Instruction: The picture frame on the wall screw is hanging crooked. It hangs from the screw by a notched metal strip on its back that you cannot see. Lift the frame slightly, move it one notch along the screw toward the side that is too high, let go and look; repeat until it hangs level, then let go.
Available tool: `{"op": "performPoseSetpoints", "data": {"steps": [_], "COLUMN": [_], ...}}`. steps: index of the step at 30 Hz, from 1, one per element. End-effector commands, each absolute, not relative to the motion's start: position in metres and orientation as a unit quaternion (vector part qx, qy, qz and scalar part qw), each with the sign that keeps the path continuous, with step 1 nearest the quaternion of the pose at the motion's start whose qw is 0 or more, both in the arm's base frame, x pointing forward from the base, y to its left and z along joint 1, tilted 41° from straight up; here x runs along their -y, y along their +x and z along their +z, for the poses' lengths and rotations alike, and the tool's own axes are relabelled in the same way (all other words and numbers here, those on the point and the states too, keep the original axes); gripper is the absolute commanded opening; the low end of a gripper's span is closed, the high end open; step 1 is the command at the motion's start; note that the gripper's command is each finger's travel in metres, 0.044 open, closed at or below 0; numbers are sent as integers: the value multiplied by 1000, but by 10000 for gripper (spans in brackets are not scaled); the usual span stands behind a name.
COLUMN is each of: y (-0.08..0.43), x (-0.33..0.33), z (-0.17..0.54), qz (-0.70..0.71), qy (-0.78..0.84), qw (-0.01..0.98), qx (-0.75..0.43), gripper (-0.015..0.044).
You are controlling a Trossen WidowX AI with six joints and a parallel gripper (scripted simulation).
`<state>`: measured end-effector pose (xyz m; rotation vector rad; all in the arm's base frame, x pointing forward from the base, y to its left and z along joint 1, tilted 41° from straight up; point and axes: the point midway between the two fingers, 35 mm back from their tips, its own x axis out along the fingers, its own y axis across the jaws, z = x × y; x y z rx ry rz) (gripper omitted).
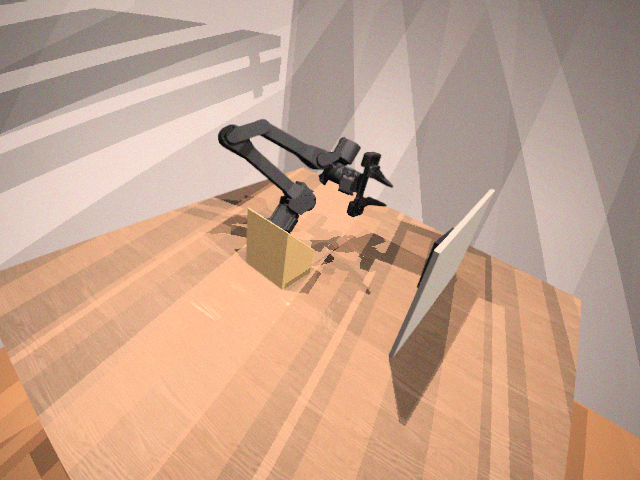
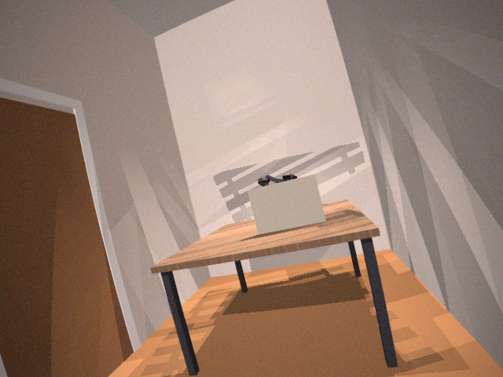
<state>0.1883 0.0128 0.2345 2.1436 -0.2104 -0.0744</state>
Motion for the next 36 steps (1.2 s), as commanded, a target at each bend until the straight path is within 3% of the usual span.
{"op": "performPoseSetpoints", "data": {"steps": [1, 9, 22, 36], "y": [188, 192, 265, 266], "x": [-13, -15, -25, -25], "z": [234, 234, 204, 205], "qz": [-30, -30, -28, -28], "qy": [877, 876, 876, 876], "qw": [472, 473, 473, 473], "qx": [85, 86, 86, 86], "gripper": [260, 260, 260, 260]}}
